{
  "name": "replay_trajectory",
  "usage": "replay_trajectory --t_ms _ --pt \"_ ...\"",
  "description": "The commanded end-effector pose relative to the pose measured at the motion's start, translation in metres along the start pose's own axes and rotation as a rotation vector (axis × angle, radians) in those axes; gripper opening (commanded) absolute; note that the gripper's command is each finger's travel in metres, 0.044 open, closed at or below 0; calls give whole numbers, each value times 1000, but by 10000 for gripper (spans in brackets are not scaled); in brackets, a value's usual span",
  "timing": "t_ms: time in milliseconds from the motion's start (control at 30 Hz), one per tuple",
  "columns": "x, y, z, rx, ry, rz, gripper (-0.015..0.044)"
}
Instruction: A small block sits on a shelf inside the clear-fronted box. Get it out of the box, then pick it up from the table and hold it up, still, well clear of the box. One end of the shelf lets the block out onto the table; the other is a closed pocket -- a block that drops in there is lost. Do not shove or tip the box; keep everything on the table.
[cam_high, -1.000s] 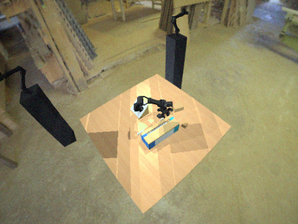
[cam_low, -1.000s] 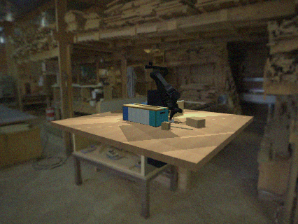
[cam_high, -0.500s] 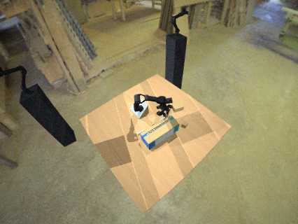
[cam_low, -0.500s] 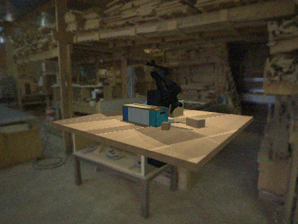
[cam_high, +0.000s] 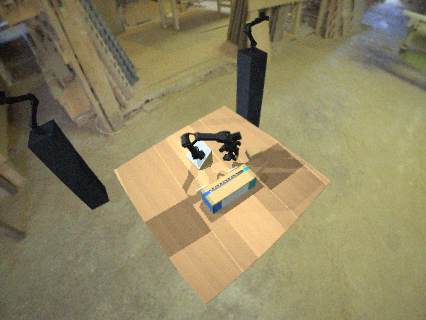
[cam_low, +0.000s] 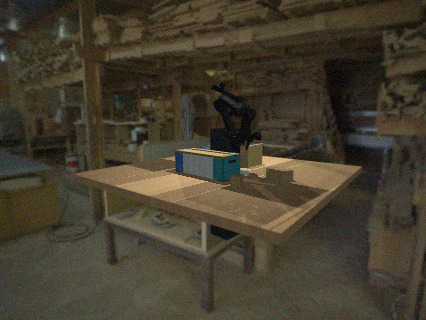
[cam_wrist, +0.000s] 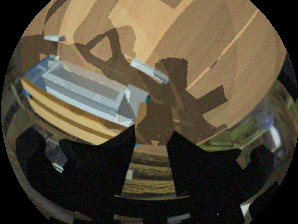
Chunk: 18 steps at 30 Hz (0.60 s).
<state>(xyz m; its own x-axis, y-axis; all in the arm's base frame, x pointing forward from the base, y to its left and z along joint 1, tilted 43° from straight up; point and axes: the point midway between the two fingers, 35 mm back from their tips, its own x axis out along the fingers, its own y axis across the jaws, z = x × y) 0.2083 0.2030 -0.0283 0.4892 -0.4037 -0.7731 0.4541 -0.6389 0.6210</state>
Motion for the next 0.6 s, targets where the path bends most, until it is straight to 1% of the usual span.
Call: replay_trajectory --t_ms 0,133,567 --pt "-22 1 1 -107 28 -54 0" --pt "-34 1 3 -171 43 -81 0" --pt "-34 1 3 -171 43 -81 0"
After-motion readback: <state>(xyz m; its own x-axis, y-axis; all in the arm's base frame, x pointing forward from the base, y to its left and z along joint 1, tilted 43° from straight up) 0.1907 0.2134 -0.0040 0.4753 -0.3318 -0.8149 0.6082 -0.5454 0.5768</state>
